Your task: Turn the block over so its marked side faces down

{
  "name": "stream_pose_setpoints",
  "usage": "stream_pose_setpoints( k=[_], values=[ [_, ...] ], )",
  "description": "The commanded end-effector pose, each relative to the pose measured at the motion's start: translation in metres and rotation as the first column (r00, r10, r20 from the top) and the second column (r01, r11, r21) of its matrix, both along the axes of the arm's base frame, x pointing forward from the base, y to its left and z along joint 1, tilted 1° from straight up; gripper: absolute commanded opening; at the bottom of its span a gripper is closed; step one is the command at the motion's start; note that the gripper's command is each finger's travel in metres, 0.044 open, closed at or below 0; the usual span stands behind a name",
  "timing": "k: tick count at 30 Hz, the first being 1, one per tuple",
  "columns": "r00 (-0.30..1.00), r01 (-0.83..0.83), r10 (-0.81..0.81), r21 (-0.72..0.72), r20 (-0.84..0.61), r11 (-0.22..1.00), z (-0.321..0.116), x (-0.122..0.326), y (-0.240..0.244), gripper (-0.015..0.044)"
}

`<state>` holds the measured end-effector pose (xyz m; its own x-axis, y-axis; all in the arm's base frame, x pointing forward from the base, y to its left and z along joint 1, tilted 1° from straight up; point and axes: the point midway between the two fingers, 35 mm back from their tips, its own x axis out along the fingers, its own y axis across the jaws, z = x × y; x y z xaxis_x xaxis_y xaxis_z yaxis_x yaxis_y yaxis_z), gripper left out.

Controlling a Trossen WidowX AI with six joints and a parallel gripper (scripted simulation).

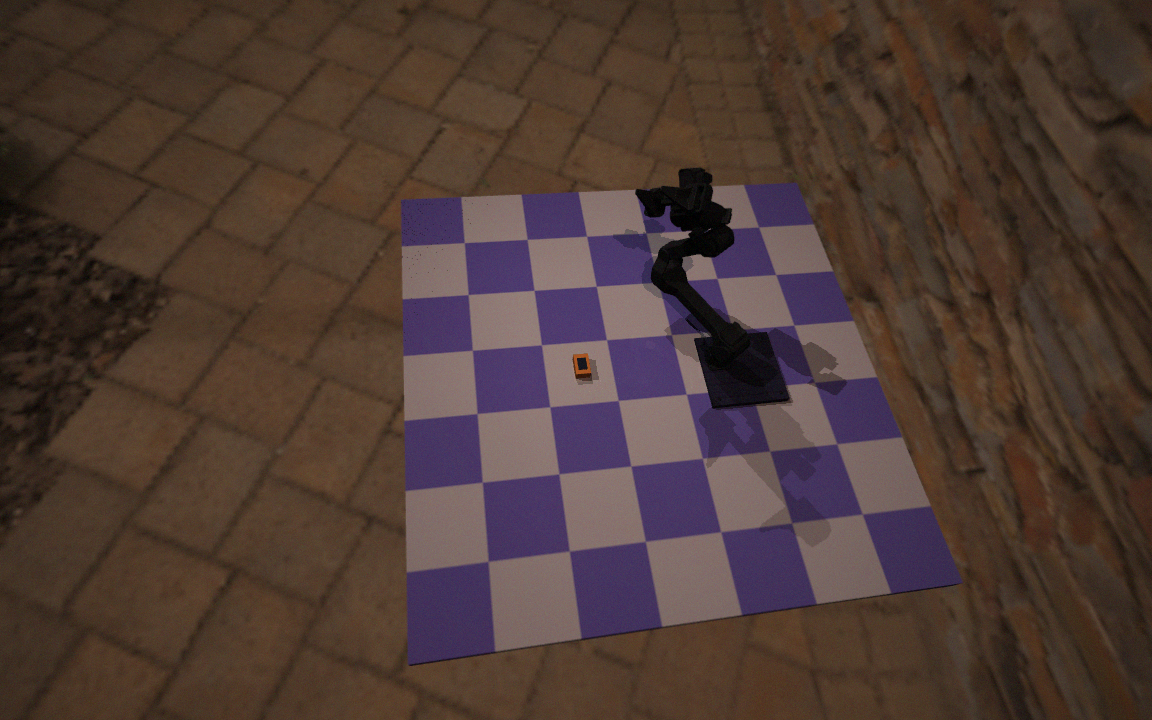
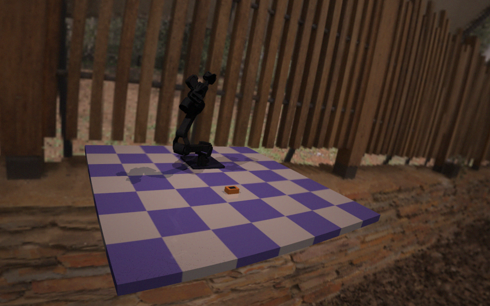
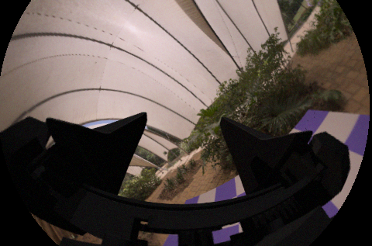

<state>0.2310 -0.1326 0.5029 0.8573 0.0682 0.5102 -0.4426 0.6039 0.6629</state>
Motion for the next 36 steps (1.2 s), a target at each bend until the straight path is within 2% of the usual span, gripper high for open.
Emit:
stream_pose_setpoints(
  k=[1,2,9,18,23,30,36],
  values=[
    [1.000,0.005,-0.005,-0.003,0.006,1.000,0.002,-0.002,0.000,0.0426],
    [1.000,0.018,-0.018,-0.013,0.025,1.000,0.008,-0.008,0.001,0.0440],
    [0.953,0.194,-0.148,-0.159,0.266,0.968,0.074,-0.082,0.036,0.0440],
    [0.848,0.401,-0.157,-0.418,0.507,0.815,0.115,-0.143,0.147,0.0440],
    [0.811,0.503,-0.163,-0.529,0.561,0.683,0.113,-0.142,0.204,0.0440],
    [0.816,0.515,-0.091,-0.645,0.571,0.564,0.104,-0.128,0.260,0.0440],
    [0.854,0.490,-0.038,-0.776,0.520,0.397,0.074,-0.090,0.313,0.0440]
  ],
)
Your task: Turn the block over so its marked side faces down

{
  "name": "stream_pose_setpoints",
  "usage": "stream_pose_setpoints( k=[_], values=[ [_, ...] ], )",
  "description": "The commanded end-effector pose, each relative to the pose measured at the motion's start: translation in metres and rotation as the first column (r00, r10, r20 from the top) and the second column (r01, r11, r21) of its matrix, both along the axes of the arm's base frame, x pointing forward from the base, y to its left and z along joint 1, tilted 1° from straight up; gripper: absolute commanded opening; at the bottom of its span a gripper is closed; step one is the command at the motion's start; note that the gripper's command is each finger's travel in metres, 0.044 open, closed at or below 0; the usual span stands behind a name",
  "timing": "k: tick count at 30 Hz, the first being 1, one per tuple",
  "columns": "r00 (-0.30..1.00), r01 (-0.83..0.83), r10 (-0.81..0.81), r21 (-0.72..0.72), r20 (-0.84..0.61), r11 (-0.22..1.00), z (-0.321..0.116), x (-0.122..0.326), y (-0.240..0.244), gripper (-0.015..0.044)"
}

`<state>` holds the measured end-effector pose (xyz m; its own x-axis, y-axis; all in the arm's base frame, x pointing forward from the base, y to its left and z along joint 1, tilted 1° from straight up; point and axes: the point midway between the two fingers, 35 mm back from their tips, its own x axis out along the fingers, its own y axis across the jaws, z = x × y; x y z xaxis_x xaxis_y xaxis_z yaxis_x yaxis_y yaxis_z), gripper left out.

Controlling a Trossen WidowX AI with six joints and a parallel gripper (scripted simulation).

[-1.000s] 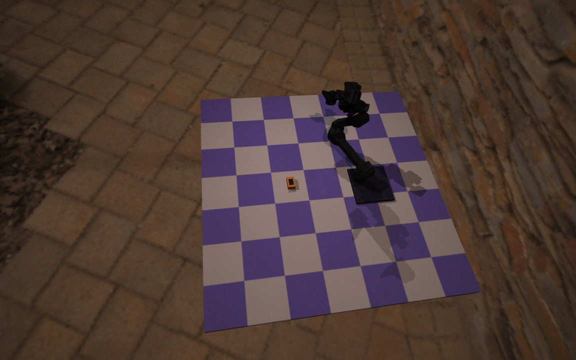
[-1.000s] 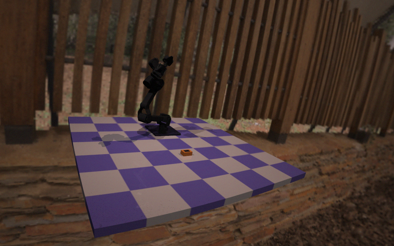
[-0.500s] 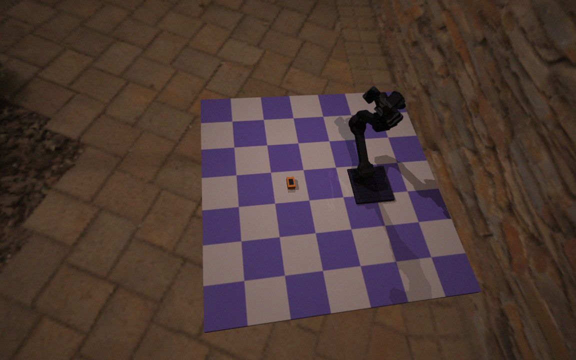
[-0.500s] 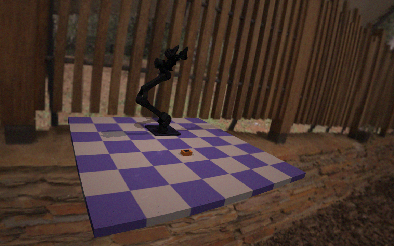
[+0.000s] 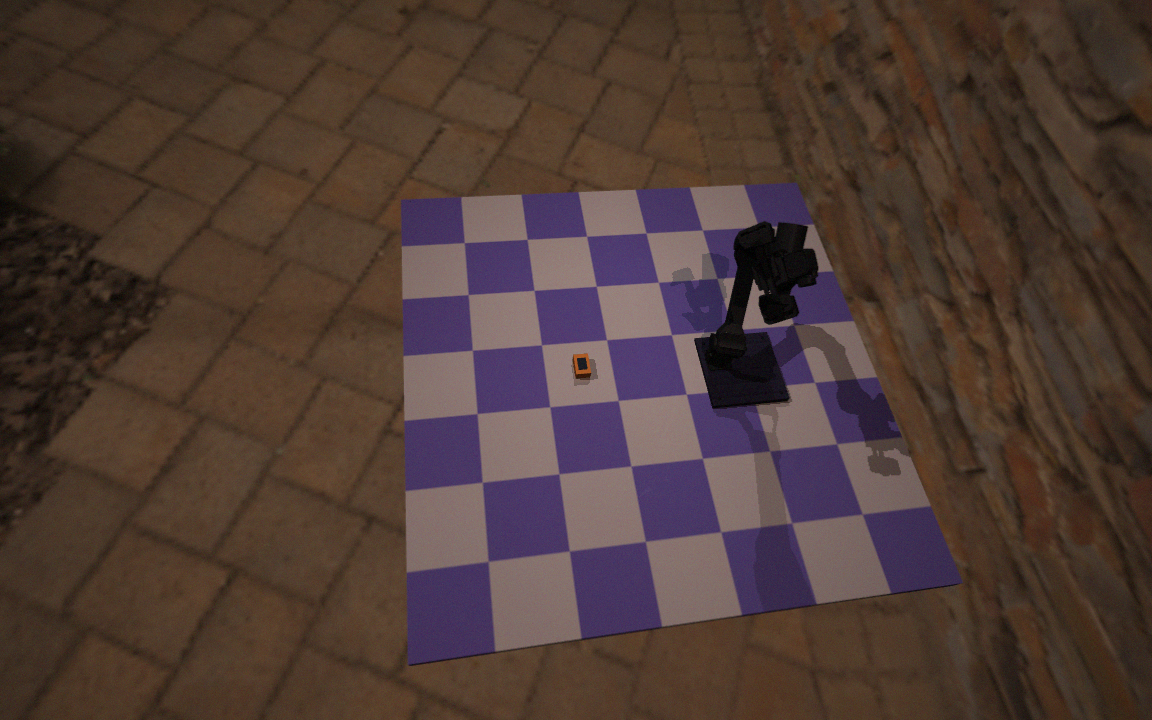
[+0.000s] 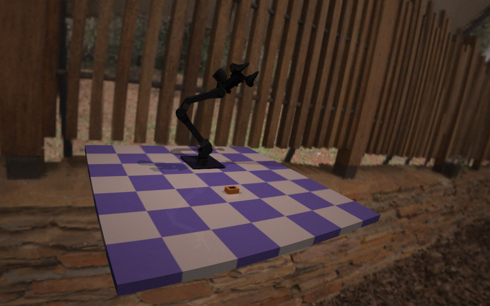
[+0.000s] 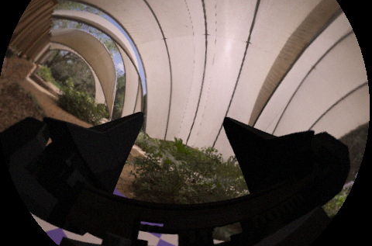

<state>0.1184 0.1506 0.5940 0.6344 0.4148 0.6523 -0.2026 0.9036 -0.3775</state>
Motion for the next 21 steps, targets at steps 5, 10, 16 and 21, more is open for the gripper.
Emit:
stream_pose_setpoints(
  k=[5,10,16,21],
  values=[
    [0.985,0.052,-0.092,-0.259,-0.148,0.965,-0.051,0.067,0.063,0.0440],
    [0.946,0.078,-0.190,-0.385,-0.263,0.920,-0.089,0.120,0.078,0.0440],
    [0.876,0.070,-0.285,-0.481,-0.389,0.874,-0.133,0.169,0.077,0.0440],
    [0.727,0.018,-0.397,-0.561,-0.561,0.827,-0.197,0.223,0.061,0.0440]
  ],
)
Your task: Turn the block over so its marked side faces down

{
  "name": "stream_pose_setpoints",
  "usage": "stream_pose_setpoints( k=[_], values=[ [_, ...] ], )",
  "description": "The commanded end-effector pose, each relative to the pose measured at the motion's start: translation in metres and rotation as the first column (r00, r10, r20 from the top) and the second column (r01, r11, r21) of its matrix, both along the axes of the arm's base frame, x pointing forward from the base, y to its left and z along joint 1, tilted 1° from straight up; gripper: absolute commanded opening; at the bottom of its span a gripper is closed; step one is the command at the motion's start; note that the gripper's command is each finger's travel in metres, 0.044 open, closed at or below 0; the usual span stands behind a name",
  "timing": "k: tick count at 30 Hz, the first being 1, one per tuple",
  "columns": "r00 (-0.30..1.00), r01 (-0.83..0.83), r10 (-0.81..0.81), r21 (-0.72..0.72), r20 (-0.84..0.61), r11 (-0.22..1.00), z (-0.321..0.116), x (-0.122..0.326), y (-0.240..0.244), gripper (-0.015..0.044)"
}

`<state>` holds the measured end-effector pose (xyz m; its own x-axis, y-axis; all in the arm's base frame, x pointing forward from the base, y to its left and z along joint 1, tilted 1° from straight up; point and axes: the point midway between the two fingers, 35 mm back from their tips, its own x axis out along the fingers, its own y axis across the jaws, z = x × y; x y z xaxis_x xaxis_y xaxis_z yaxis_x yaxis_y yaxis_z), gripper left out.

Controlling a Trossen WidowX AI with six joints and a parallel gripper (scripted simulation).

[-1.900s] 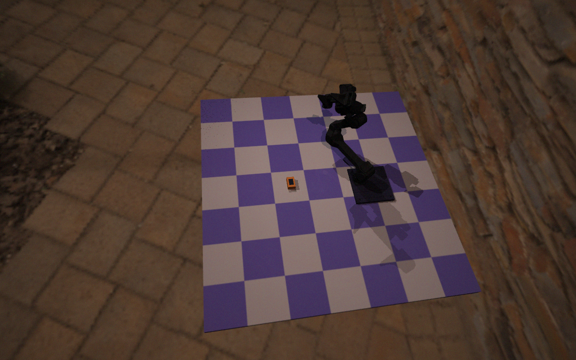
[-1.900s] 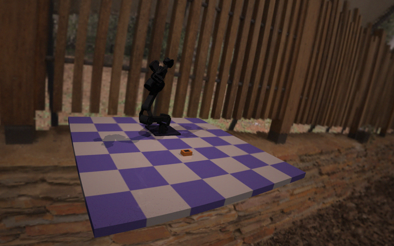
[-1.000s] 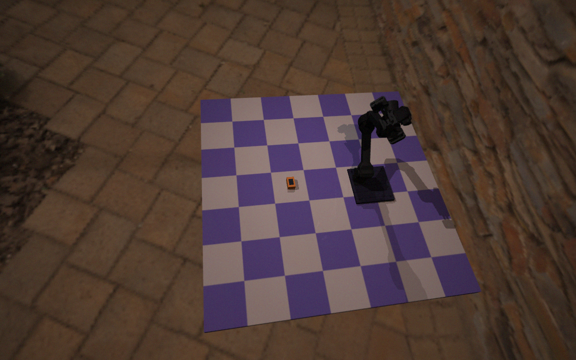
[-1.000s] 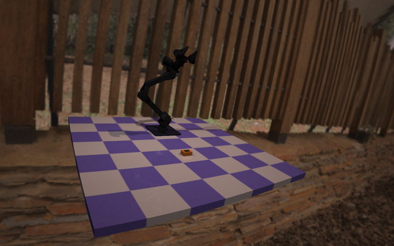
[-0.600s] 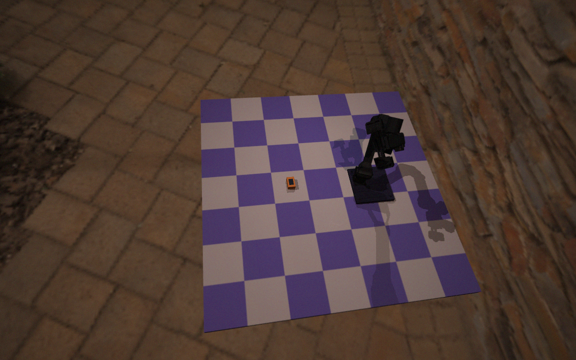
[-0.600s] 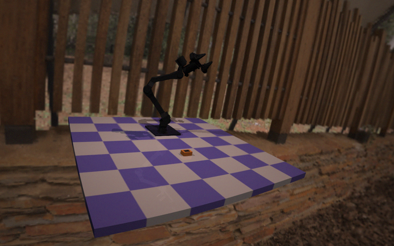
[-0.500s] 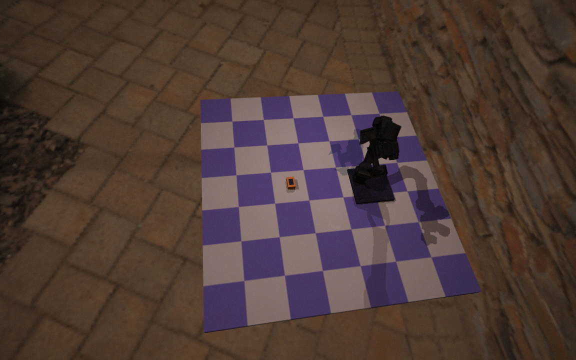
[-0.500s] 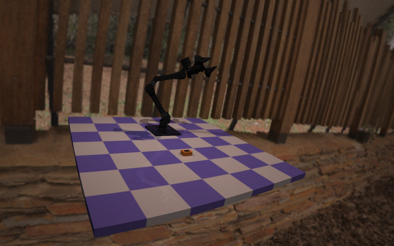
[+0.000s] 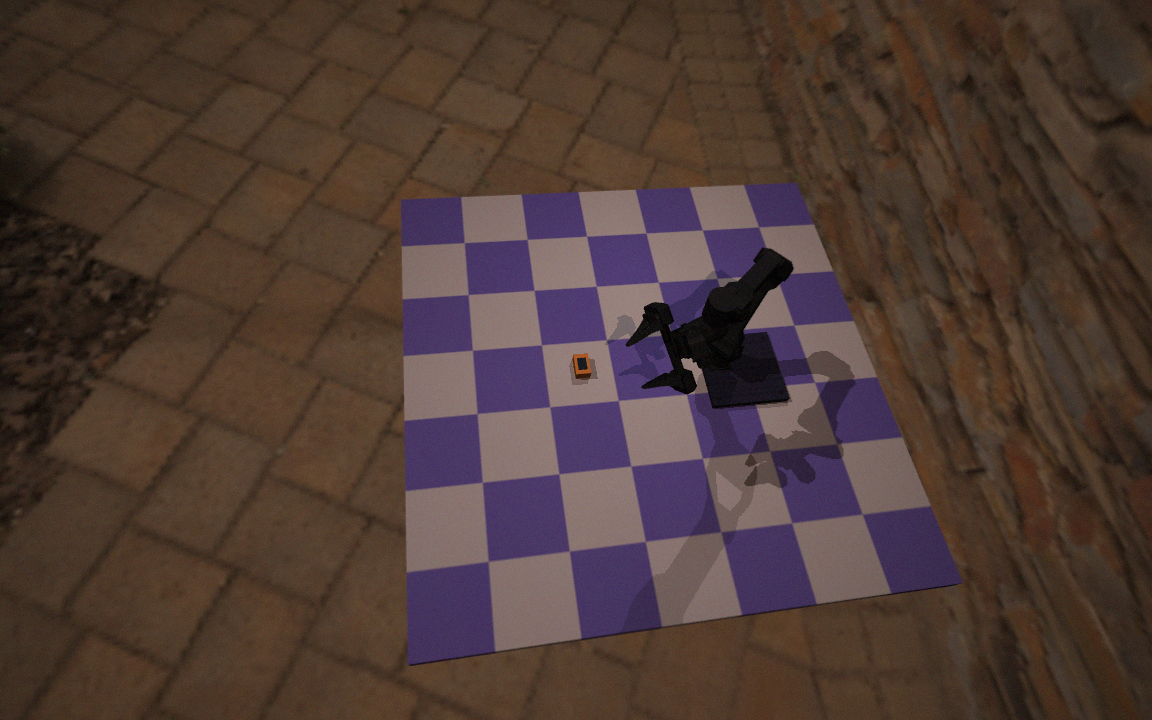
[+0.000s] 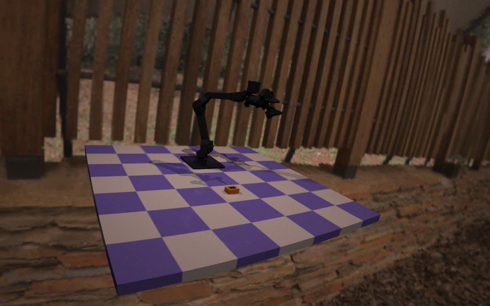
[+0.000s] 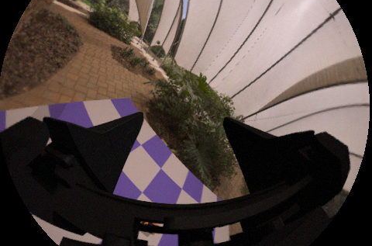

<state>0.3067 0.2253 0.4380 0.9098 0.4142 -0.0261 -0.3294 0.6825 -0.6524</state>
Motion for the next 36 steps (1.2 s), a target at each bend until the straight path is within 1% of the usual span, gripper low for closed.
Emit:
stream_pose_setpoints(
  k=[1,6,11,14,17,21,23,31,34,36],
  values=[
    [0.973,0.079,-0.091,-0.063,-0.212,0.995,-0.054,0.045,-0.020,0.0440],
    [0.854,0.189,-0.223,-0.119,-0.470,0.975,-0.121,0.083,-0.058,0.0440],
    [0.633,0.318,-0.344,-0.172,-0.693,0.932,-0.186,0.103,-0.106,0.0440],
    [0.454,0.400,-0.395,-0.213,-0.799,0.891,-0.222,0.106,-0.138,0.0440],
    [0.232,0.483,-0.417,-0.268,-0.879,0.834,-0.257,0.101,-0.172,0.0440],
    [-0.086,0.575,-0.385,-0.362,-0.919,0.734,-0.297,0.084,-0.215,0.0440],
    [-0.184,0.597,-0.360,-0.395,-0.915,0.698,-0.307,0.077,-0.228,0.0440],
    [-0.197,0.599,-0.356,-0.399,-0.913,0.694,-0.311,0.076,-0.229,0.0440],
    [-0.197,0.599,-0.356,-0.399,-0.914,0.694,-0.336,0.077,-0.229,0.0440],
    [-0.197,0.599,-0.356,-0.399,-0.914,0.694,-0.344,0.077,-0.229,0.0440]
  ],
)
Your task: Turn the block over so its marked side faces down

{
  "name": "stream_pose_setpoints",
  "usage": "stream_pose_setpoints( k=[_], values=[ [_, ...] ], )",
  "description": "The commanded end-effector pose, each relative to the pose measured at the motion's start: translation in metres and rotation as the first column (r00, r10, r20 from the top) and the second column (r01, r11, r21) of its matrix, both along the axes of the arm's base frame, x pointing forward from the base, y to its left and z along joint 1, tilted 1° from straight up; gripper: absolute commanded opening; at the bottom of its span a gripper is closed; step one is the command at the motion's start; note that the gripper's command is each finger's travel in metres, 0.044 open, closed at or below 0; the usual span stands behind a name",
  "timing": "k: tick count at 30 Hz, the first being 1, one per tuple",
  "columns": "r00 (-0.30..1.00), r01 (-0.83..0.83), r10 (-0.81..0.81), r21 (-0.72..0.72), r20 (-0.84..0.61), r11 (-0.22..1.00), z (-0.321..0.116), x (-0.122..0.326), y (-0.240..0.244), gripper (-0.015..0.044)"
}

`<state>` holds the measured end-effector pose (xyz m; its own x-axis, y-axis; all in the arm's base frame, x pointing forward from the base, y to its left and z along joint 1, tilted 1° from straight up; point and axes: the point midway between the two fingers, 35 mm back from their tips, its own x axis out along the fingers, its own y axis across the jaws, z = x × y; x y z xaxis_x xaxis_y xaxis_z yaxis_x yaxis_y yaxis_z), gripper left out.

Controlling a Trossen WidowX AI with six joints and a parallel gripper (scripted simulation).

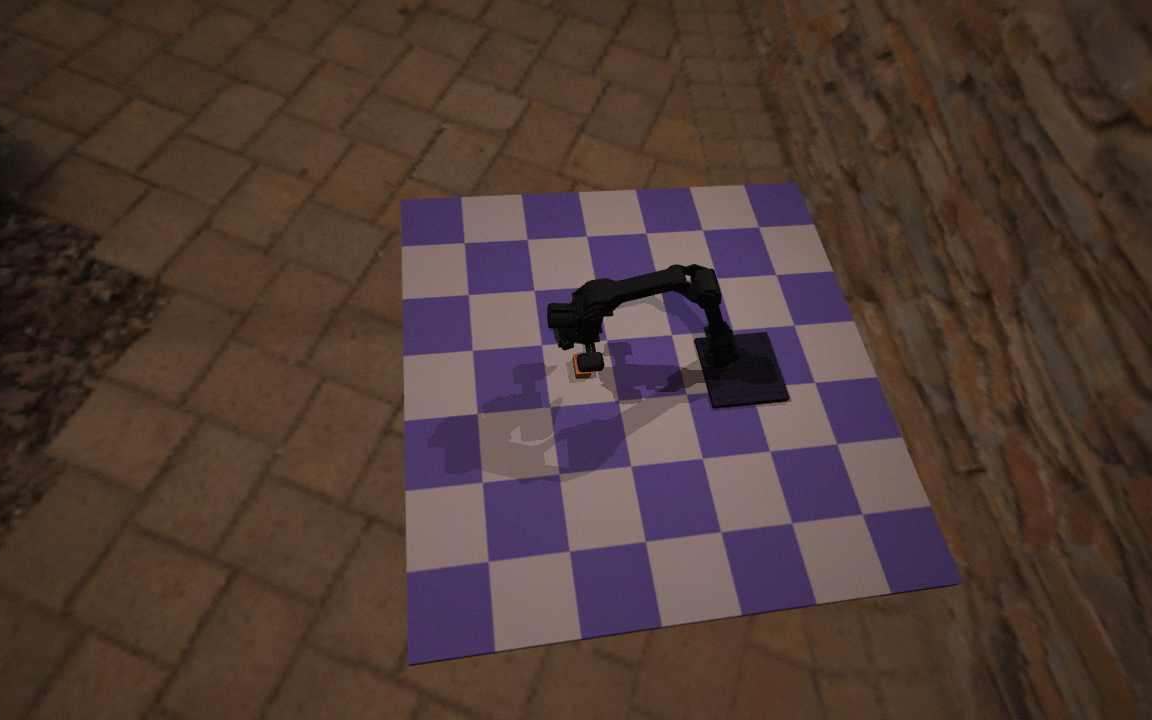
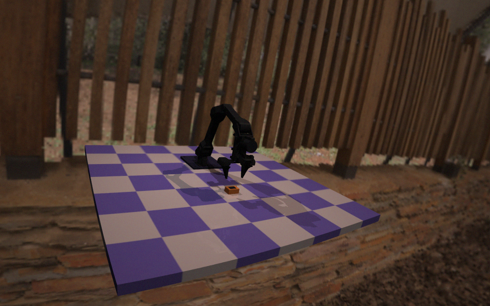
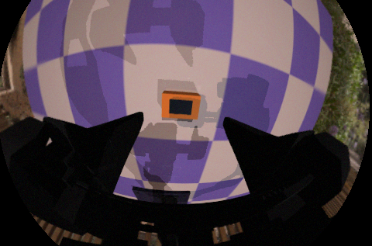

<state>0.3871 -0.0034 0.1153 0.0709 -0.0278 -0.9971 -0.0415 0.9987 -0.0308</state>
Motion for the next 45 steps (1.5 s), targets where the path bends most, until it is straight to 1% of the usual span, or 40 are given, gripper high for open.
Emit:
stream_pose_setpoints(
  k=[1,4,7,32,37,45],
  values=[
    [1.000,0.010,-0.009,0.008,-0.022,1.000,-0.021,-0.003,0.000,0.0440],
    [1.000,0.010,-0.009,0.008,-0.022,1.000,-0.022,-0.003,0.000,0.0440],
    [1.000,0.010,-0.009,0.008,-0.022,1.000,-0.035,-0.003,0.001,0.0440],
    [1.000,0.010,-0.009,0.008,-0.022,1.000,-0.068,-0.001,0.000,0.0440],
    [1.000,0.010,-0.009,0.008,-0.022,1.000,-0.068,-0.001,0.000,0.0309],
    [1.000,0.010,-0.009,0.008,-0.022,1.000,-0.068,-0.001,0.000,0.0255]
  ],
)
